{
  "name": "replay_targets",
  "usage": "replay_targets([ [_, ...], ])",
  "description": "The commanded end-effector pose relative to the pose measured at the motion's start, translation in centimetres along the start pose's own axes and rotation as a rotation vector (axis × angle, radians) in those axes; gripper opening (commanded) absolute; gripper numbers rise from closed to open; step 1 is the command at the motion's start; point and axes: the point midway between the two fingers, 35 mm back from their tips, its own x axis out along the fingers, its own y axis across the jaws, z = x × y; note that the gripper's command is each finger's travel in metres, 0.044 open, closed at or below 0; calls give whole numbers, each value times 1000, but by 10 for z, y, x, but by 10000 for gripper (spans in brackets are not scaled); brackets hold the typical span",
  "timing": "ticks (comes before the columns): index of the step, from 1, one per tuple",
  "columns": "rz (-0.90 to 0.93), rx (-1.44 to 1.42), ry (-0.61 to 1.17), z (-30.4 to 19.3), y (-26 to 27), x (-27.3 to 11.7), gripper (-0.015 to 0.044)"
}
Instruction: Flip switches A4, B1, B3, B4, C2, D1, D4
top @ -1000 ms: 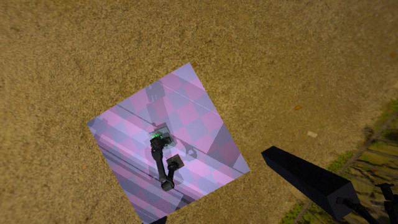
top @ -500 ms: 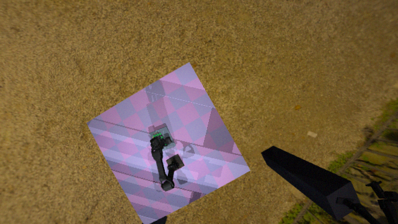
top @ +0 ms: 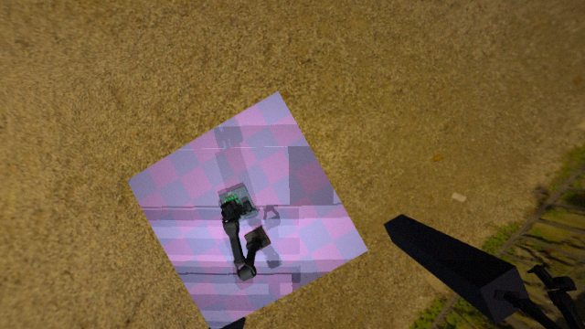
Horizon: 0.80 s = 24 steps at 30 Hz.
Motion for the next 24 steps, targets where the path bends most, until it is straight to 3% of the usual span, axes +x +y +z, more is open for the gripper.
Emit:
replay_targets([
  [1,4,-4,0,0,1,1,0],
  [24,4,-4,0,0,1,4,0],
])
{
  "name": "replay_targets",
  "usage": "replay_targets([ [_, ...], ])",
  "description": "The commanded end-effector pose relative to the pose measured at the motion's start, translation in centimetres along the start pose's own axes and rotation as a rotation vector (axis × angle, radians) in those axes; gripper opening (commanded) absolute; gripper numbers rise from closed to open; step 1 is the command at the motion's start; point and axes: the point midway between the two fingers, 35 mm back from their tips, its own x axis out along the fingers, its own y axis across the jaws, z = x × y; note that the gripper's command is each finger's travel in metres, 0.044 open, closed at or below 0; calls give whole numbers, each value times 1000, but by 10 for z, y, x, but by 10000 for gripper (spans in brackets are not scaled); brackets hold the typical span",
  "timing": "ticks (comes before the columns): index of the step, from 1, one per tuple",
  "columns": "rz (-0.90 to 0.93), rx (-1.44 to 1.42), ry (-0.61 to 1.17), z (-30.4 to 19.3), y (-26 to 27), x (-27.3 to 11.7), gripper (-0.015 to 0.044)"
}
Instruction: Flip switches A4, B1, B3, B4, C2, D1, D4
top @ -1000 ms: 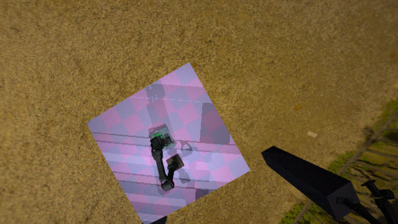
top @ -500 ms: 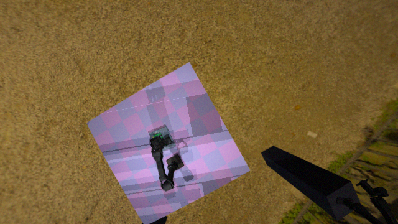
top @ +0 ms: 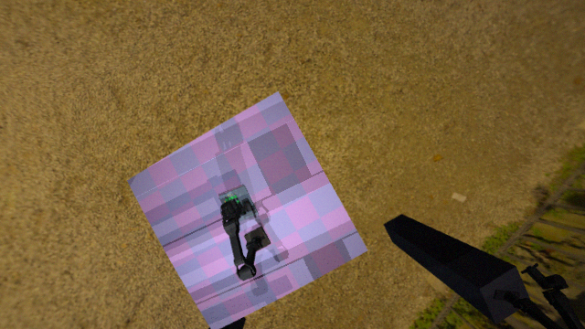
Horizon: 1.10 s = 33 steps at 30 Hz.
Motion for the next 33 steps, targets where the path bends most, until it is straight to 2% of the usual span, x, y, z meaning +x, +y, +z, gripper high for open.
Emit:
replay_targets([
  [1,4,-4,0,0,1,1,0],
  [4,0,0,1,1,0,-2,0],
  [8,4,-3,23,3,0,-53,0],
  [10,4,-4,27,3,0,-64,0],
  [15,4,-4,28,1,2,-64,0],
  [20,8,-3,31,-32,39,-65,0],
  [24,8,-3,31,-38,44,-65,0],
  [29,8,-3,6,-39,44,-32,0],
  [33,8,-3,4,-40,44,-30,0],
])
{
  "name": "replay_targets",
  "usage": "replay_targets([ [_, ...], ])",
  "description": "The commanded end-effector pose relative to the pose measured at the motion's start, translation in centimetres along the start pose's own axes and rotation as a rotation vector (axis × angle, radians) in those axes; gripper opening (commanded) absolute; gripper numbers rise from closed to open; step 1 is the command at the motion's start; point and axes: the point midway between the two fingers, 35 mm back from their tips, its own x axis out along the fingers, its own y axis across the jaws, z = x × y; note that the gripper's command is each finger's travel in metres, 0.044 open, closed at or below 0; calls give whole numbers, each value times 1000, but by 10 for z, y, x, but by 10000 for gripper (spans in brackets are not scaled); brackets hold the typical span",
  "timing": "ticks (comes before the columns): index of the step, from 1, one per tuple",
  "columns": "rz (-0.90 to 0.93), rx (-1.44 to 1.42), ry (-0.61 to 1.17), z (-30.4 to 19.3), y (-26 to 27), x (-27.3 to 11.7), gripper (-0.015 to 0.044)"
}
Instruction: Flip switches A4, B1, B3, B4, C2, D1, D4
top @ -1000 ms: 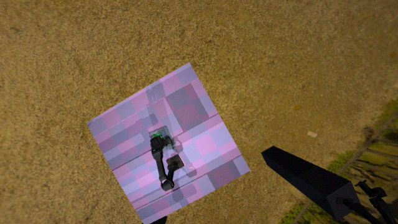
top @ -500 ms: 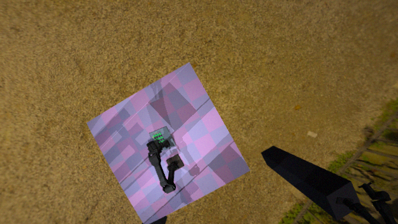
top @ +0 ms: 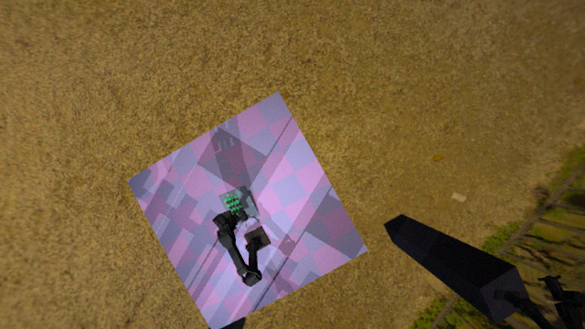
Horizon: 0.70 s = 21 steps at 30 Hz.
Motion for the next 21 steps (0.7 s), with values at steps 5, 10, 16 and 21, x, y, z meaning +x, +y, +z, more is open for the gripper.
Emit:
replay_targets([
  [5,-3,3,-12,0,0,14,0],
  [10,-3,3,-12,0,0,16,0],
  [16,-3,3,-12,0,0,26,0],
  [21,-3,3,-12,0,0,28,0],
])
